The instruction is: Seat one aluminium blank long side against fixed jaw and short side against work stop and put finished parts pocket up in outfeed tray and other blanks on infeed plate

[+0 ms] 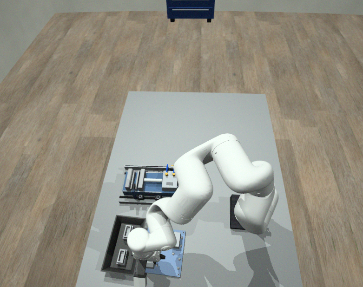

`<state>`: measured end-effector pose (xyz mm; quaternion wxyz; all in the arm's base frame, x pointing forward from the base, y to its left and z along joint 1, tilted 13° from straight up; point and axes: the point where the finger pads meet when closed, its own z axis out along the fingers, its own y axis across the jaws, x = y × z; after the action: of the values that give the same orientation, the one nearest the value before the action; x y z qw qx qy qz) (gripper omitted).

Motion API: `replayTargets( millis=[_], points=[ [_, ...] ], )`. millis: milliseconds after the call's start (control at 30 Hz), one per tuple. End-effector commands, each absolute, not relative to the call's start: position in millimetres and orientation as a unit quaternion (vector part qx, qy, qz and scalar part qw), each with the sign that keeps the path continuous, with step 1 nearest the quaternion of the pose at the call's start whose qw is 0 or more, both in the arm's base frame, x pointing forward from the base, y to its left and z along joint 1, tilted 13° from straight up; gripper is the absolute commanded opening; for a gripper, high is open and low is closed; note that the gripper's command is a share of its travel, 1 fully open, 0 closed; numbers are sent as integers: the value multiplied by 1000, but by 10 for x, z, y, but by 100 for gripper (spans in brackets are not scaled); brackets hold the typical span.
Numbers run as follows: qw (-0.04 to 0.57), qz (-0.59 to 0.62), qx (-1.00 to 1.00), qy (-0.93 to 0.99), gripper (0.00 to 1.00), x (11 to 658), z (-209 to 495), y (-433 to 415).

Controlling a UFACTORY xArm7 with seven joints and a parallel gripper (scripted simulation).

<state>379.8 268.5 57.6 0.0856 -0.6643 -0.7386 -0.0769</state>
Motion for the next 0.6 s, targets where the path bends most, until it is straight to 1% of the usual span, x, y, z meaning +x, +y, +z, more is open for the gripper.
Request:
replayTargets(
  millis=[0, 567],
  points=[
    [85, -78, -664, -738, 0, 3811, 587, 2687],
    [85, -78, -664, -738, 0, 3812, 617, 2680]
  ],
)
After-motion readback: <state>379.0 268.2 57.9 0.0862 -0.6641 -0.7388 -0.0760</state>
